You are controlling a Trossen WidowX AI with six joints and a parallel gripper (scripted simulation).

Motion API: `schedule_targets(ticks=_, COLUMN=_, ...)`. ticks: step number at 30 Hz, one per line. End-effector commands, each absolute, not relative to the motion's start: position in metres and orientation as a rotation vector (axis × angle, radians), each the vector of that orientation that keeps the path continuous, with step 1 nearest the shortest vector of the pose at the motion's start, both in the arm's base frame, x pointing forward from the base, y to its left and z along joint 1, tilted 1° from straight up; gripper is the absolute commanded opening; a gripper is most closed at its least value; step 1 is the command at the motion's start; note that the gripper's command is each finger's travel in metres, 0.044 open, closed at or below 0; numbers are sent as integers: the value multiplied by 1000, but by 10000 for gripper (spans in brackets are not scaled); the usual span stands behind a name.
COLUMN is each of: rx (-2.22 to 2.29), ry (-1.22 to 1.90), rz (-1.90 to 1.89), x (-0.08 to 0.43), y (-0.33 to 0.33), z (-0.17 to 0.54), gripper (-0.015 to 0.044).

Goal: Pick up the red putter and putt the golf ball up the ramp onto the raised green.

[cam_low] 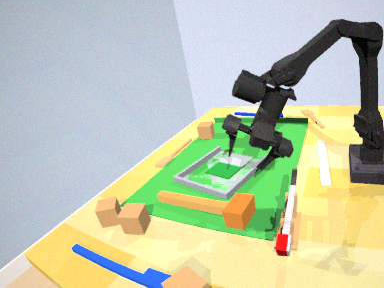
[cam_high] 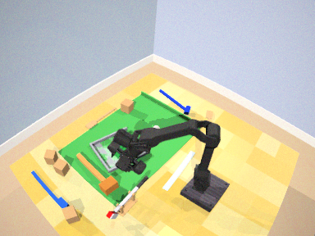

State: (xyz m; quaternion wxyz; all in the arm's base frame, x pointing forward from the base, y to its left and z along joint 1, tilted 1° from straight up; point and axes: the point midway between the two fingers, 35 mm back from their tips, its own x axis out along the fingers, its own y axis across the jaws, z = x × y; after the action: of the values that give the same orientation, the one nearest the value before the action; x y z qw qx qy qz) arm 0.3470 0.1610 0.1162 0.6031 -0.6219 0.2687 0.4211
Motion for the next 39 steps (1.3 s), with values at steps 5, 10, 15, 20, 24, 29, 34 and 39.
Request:
schedule_targets(ticks=5, rx=-1051, ry=965, rz=1332, x=232, y=147, z=103, gripper=440)
schedule_targets(ticks=10, rx=-1048, ry=966, rz=1333, x=235, y=149, z=104, gripper=440)
schedule_targets(ticks=15, rx=-1048, ry=966, rz=1333, x=235, y=149, z=100, gripper=440)
schedule_targets(ticks=20, rx=-1048, ry=966, rz=1333, x=235, y=149, z=81, gripper=440)
schedule_targets(ticks=24, rx=-1048, ry=966, rz=1333, x=236, y=149, z=79, gripper=440)
schedule_targets(ticks=29, rx=-1048, ry=966, rz=1333, x=236, y=150, z=58, gripper=440)
schedule_targets(ticks=34, rx=-1048, ry=966, rz=1333, x=236, y=150, z=56, gripper=440)
schedule_targets(ticks=39, rx=-1048, ry=966, rz=1333, x=237, y=150, z=50, gripper=440)
